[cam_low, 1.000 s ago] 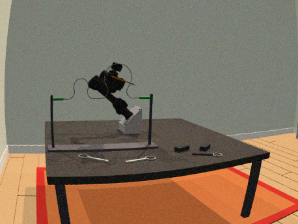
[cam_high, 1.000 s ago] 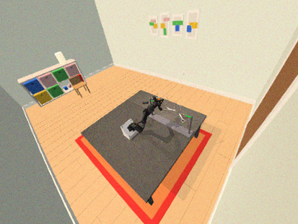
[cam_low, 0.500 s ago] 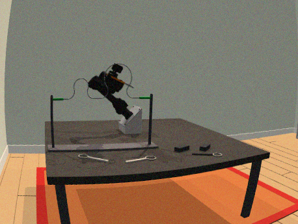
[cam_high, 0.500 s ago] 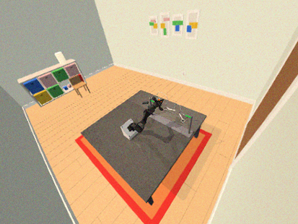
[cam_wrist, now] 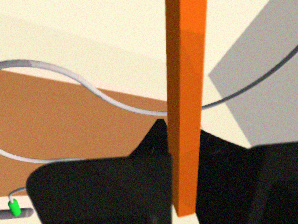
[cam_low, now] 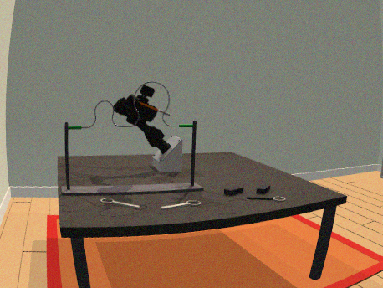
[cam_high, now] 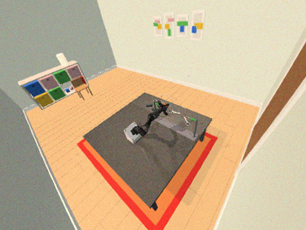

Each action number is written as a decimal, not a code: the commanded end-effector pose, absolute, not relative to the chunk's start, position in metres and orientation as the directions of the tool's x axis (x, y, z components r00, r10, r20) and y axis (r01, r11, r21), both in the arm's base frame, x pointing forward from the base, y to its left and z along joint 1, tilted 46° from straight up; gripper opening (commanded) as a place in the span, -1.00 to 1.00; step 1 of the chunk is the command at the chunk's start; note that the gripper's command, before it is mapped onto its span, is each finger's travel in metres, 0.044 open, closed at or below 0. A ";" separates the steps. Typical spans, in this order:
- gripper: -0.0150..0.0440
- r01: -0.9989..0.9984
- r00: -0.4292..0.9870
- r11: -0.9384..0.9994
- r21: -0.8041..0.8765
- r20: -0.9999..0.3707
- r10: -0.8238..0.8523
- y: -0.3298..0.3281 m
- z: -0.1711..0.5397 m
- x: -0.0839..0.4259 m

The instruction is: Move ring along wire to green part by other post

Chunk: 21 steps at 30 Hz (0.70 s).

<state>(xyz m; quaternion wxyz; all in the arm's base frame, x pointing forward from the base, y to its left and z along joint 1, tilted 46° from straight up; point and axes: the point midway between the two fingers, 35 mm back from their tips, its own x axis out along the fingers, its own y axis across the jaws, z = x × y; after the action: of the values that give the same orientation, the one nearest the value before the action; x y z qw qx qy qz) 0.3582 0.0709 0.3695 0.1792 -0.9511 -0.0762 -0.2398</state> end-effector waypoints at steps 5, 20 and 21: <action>-1.00 0.228 0.880 -0.879 -0.419 0.474 0.003 0.052 0.361 0.360; -1.00 0.202 0.900 -0.682 -0.703 0.408 -0.154 0.011 0.328 0.366; -1.00 0.200 0.901 -0.665 -0.720 0.402 -0.164 0.008 0.325 0.366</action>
<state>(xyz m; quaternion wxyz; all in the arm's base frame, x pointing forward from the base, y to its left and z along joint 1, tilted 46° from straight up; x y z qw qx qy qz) 0.3650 0.0165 0.3337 0.3754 -0.8989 -0.0222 -0.2250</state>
